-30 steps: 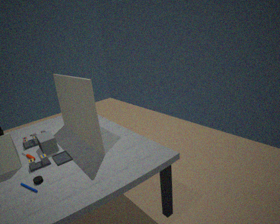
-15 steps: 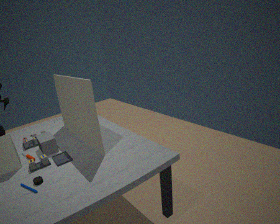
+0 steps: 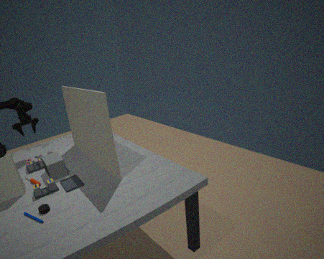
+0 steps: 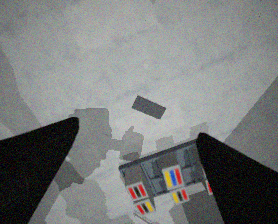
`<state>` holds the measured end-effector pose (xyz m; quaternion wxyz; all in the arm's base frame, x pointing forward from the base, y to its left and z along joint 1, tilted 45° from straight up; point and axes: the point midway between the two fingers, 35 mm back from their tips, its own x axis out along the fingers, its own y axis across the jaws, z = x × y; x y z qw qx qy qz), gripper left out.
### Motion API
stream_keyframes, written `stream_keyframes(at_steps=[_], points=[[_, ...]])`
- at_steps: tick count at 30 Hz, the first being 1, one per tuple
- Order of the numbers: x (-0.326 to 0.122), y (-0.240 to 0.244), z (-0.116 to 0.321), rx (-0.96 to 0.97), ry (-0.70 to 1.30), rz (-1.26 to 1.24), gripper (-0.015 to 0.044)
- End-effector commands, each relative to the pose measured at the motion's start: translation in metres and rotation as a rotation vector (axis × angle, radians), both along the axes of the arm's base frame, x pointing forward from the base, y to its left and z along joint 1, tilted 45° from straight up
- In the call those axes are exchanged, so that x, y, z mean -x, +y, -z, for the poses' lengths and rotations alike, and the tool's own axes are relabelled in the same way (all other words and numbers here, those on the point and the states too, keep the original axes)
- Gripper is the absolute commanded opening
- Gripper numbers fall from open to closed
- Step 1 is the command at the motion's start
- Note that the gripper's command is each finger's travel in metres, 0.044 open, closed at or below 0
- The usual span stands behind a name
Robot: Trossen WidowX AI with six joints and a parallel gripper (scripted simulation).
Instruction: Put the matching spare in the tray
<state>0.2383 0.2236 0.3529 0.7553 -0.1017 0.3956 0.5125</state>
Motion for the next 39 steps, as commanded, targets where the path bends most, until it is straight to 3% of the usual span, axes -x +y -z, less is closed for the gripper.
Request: stream_keyframes(at_steps=[1, 14, 26, 39], points=[[-0.049, -0.031, 0.038, 0.052, 0.106, 0.112, 0.0440], [-0.140, -0.169, 0.153, 0.068, 0.446, 0.415, 0.0440], [-0.132, -0.317, 0.260, -0.109, 0.777, 0.685, 0.0440], [-0.129, -0.327, 0.267, -0.127, 0.797, 0.702, 0.0440]])
